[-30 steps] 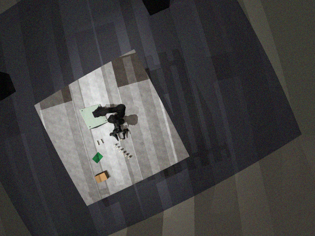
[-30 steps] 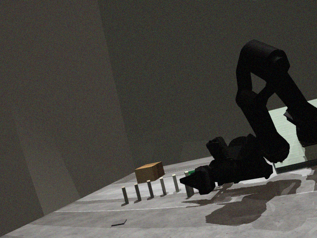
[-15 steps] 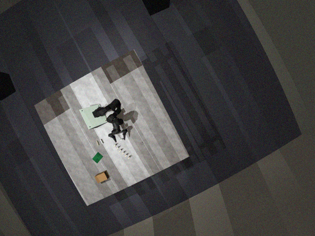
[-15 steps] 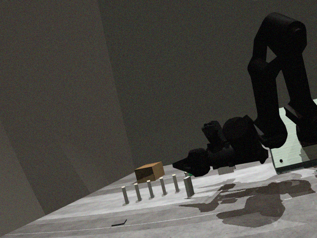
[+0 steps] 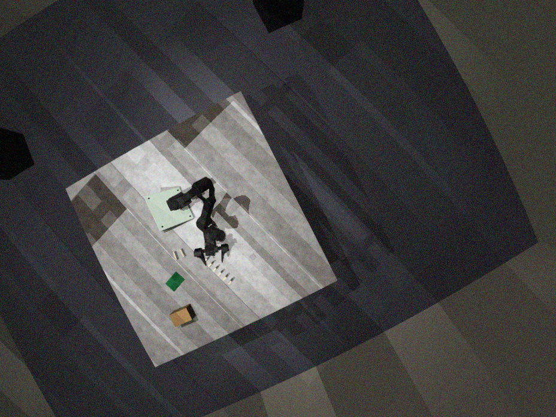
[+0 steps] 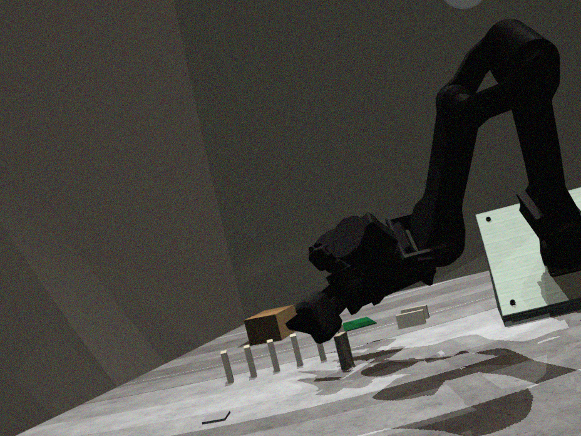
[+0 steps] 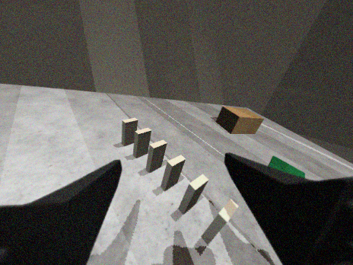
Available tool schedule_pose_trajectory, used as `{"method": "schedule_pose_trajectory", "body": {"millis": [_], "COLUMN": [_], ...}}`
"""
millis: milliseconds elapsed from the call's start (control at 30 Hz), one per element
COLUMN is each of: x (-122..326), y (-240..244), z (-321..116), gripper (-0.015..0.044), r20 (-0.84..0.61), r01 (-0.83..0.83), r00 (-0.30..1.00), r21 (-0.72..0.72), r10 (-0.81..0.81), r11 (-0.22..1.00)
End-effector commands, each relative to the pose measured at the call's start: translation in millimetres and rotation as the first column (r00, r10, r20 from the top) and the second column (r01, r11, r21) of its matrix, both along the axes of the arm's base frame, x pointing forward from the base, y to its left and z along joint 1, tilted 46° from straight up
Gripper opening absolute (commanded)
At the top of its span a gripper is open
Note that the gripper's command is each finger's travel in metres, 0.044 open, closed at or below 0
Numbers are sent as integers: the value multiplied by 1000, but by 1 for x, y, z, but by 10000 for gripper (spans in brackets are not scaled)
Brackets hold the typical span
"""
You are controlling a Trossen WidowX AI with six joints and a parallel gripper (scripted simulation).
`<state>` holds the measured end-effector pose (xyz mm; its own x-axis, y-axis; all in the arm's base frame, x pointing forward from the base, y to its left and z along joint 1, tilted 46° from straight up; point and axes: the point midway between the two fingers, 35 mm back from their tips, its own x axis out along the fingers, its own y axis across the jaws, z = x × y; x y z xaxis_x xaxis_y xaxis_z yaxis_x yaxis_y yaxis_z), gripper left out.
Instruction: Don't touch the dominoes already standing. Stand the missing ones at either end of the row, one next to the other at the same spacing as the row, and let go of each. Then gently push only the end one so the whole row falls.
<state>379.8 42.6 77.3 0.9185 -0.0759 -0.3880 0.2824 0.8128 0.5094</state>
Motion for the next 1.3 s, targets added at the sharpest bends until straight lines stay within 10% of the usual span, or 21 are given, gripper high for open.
{"method": "schedule_pose_trajectory", "body": {"millis": [0,433,933,1267], "x": [29,14,-29,-30], "y": [-12,-18,-15,-14], "z": [-17,-10,48,49], "gripper": [440,440,440,440], "r20": [-334,-591,-475,-470], "r01": [-230,-513,-440,-434], "r00": [921,589,331,327], "r21": [-56,254,687,695], "r10": [199,551,816,820], "r11": [971,820,578,573]}}
